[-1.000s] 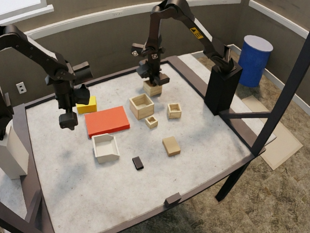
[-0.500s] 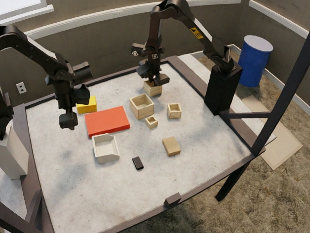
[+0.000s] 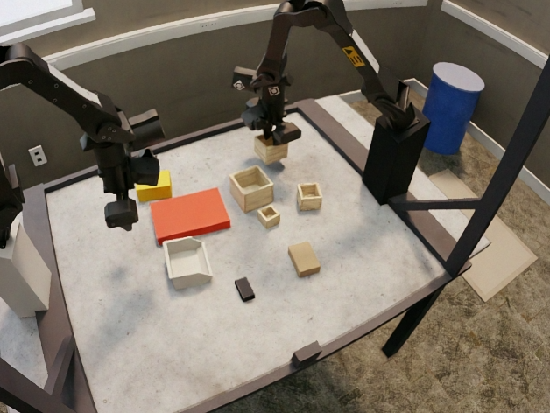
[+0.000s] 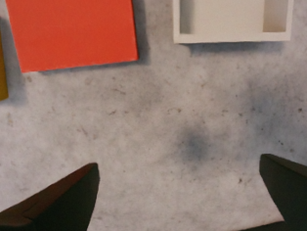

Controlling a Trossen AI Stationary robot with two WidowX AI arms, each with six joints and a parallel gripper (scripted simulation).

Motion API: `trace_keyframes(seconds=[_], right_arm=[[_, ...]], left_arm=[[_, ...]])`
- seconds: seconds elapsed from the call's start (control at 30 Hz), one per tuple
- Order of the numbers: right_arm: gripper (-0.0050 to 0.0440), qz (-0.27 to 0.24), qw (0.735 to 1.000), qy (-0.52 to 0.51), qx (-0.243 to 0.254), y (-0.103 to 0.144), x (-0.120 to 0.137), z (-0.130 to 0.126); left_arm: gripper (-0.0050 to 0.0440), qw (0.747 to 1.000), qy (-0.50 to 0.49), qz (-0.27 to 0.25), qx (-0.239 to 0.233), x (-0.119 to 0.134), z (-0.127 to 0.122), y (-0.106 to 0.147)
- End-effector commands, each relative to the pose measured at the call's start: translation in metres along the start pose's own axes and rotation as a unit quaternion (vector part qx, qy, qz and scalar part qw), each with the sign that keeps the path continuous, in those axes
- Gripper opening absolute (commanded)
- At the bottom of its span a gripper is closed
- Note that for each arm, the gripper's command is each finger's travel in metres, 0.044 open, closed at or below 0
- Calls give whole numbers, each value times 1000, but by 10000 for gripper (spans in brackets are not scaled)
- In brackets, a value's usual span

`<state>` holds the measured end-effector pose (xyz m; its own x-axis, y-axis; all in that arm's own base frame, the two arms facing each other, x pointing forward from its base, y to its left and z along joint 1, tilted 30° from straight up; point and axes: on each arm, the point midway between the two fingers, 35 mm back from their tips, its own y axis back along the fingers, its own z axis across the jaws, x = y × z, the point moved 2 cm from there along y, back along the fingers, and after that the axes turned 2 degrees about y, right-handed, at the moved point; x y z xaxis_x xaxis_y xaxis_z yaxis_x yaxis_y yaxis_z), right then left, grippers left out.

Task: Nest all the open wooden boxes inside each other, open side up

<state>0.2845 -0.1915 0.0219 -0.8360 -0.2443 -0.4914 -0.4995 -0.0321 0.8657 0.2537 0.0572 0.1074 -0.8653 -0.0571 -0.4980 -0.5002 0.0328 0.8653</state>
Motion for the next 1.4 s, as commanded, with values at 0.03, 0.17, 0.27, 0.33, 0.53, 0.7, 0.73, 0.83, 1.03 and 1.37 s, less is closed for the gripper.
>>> trace_keyframes(seconds=[0.03, 0.17, 0.27, 0.33, 0.53, 0.7, 0.73, 0.83, 1.03, 1.37], right_arm=[[283, -13, 1000, 6, 15, 31, -8, -7], [283, -13, 1000, 6, 15, 41, -7, -5], [283, -13, 1000, 6, 15, 42, -7, -5], [283, -12, 1000, 6, 15, 41, -8, -5], [283, -9, 1000, 7, 16, 43, -32, 6], [283, -8, 1000, 6, 15, 47, -47, 16], [283, -8, 1000, 6, 15, 49, -52, 19], [283, -8, 1000, 6, 14, 54, -66, 29], [283, -10, 1000, 5, 13, 66, -93, 51], [283, -17, 1000, 3, 13, 85, -123, 84]], left_arm=[[400, 1000, -4, -10, -3, -5, 0, 5], [400, 1000, -4, -10, -3, -5, 0, 5], [400, 1000, -4, -10, -3, -5, 0, 5], [400, 1000, -4, -10, -3, -5, 0, 5], [400, 1000, -4, -10, -3, -5, 0, 5], [400, 1000, -4, -10, -3, -5, 0, 5], [400, 1000, -4, -10, -3, -5, 0, 5], [400, 1000, -4, -10, -3, -5, 0, 5], [400, 1000, -4, -10, -3, -5, 0, 5], [400, 1000, -4, -10, -3, -5, 0, 5]])
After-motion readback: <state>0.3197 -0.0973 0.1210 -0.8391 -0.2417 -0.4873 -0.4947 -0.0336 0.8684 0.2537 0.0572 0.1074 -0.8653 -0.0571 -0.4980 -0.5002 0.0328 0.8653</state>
